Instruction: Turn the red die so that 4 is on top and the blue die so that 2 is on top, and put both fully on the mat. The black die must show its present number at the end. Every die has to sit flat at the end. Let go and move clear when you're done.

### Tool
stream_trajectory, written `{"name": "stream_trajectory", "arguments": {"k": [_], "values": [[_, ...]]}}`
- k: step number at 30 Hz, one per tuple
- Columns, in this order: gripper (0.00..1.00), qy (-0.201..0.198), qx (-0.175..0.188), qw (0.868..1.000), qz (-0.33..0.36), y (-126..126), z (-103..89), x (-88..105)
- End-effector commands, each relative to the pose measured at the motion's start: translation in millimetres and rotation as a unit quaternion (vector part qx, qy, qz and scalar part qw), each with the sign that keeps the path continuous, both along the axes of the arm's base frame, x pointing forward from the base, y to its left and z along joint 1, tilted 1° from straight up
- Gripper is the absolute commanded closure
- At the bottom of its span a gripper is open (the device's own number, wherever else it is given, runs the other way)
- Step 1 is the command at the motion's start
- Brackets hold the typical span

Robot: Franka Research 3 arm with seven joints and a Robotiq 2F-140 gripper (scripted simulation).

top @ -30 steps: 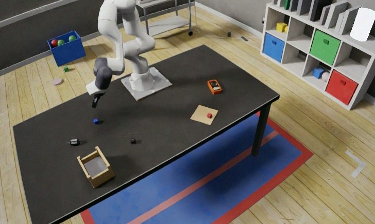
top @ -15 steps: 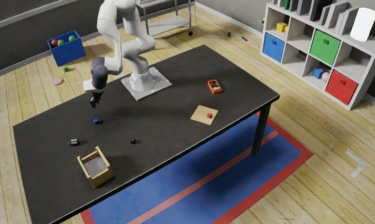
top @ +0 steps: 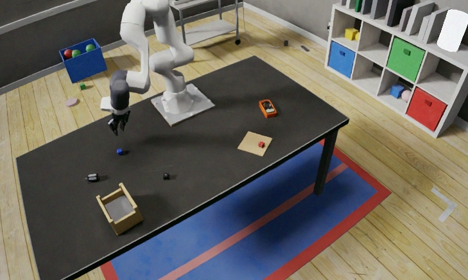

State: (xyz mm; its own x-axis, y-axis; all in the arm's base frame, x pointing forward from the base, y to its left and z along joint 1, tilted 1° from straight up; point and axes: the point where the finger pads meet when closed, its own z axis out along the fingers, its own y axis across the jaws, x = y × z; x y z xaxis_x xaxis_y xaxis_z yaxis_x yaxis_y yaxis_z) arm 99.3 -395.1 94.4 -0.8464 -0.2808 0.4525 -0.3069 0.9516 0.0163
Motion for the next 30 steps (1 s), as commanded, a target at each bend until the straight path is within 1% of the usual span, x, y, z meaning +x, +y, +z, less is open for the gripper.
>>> {"name": "stream_trajectory", "arguments": {"k": [1, 5, 7, 8, 13, 14, 22, 25, 26, 30], "values": [[0.68, -0.019, -0.035, 0.996, -0.077, -1, 0.3, 3.8], [0.68, -0.030, -0.045, 0.992, -0.113, -2, 0.9, 5.6], [0.68, -0.030, -0.045, 0.992, -0.113, -2, 0.9, 5.6], [0.68, -0.038, -0.051, 0.988, -0.139, -2, 1.4, 6.8], [0.68, -0.052, -0.063, 0.979, -0.186, -4, 2.4, 9.3], [0.68, -0.052, -0.064, 0.979, -0.187, -4, 2.4, 9.3], [0.68, -0.075, -0.083, 0.956, -0.270, -6, 4.5, 13.9], [0.68, -0.076, -0.084, 0.956, -0.272, -7, 4.6, 14.1], [0.68, -0.083, -0.090, 0.946, -0.299, -8, 5.4, 15.7], [0.68, -0.092, -0.098, 0.932, -0.337, -9, 6.6, 18.0]]}}
